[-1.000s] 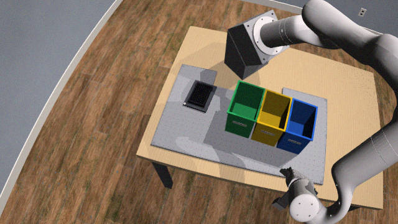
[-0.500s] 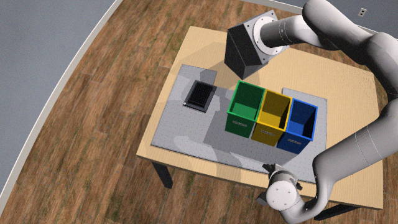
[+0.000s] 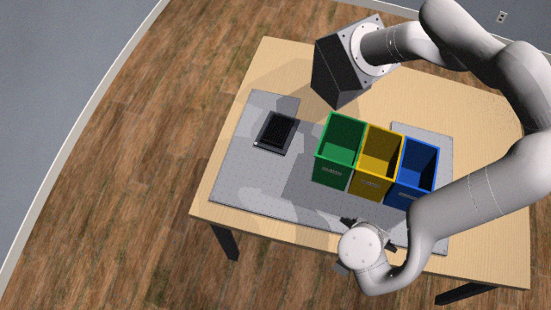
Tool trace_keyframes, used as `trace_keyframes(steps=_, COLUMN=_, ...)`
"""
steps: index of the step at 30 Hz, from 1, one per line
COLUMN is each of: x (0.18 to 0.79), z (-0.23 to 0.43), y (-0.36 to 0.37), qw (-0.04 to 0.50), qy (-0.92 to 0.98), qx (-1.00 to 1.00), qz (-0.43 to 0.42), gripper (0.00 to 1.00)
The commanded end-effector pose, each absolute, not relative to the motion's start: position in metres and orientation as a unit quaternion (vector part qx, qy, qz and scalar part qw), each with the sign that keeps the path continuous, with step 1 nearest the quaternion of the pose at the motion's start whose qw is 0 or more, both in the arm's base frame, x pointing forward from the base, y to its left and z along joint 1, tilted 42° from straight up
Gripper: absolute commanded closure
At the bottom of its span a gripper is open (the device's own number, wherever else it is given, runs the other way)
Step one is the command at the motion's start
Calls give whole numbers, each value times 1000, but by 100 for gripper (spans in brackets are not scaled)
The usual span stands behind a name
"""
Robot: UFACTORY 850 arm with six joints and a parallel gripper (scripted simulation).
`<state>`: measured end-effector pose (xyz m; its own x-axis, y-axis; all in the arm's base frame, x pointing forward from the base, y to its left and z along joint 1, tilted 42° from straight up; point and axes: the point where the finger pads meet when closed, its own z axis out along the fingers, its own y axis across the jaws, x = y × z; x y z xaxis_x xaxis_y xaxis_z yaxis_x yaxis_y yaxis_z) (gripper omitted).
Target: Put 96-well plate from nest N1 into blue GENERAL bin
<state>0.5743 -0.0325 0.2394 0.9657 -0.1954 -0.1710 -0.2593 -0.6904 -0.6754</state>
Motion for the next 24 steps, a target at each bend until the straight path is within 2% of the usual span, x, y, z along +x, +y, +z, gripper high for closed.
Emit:
trace_keyframes(steps=1, x=573, z=233, y=-42, qw=376, qy=123, qx=-918, qz=37, gripper=0)
trace_keyframes(steps=24, x=545, z=171, y=-117, qw=386, qy=120, qx=-914, qz=-36, gripper=0)
